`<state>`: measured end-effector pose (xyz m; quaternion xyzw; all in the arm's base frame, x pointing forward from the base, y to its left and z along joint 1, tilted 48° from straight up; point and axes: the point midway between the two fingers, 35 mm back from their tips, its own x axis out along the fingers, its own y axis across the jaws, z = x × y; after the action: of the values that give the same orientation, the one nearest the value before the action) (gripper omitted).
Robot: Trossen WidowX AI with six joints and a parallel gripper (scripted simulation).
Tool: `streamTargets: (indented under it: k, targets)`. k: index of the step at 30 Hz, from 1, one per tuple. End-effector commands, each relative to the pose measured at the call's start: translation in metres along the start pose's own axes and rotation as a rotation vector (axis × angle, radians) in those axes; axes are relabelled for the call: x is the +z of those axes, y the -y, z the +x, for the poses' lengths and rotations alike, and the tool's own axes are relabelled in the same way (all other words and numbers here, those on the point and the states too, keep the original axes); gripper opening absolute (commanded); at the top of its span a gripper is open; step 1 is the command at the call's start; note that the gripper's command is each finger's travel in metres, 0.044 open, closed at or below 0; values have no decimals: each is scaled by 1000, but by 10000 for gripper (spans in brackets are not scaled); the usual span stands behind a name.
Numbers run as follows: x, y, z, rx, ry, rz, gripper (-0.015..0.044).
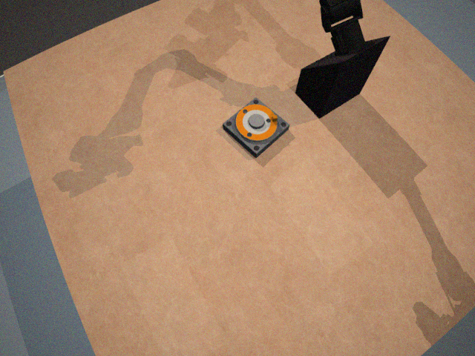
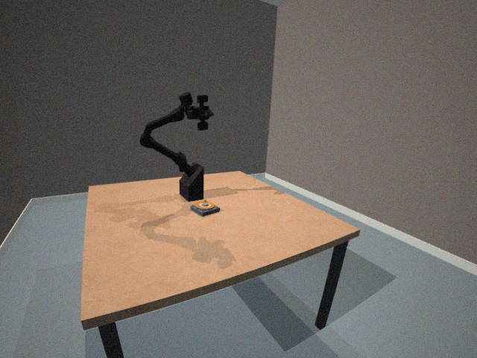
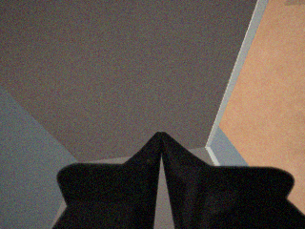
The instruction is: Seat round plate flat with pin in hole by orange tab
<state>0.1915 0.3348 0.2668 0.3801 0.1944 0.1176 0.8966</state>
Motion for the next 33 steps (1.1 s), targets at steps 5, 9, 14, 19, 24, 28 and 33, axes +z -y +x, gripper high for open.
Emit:
streamTargets:
  k: [5, 9, 14, 19, 24, 28, 33]
  targets:
    - [-12, 119, 64, -373, -38, -415, 0]
    - [-10, 191, 81, -594, -118, -613, 0]
    - [-3, 277, 80, -857, -274, -810, 0]
    - [5, 348, 60, -1085, -473, -948, 0]
    - [14, 424, 12, -1342, -807, -1053, 0]
    - [16, 427, 6, -1354, -823, -1054, 0]
    - [16, 427, 6, -1354, -823, -1054, 0]
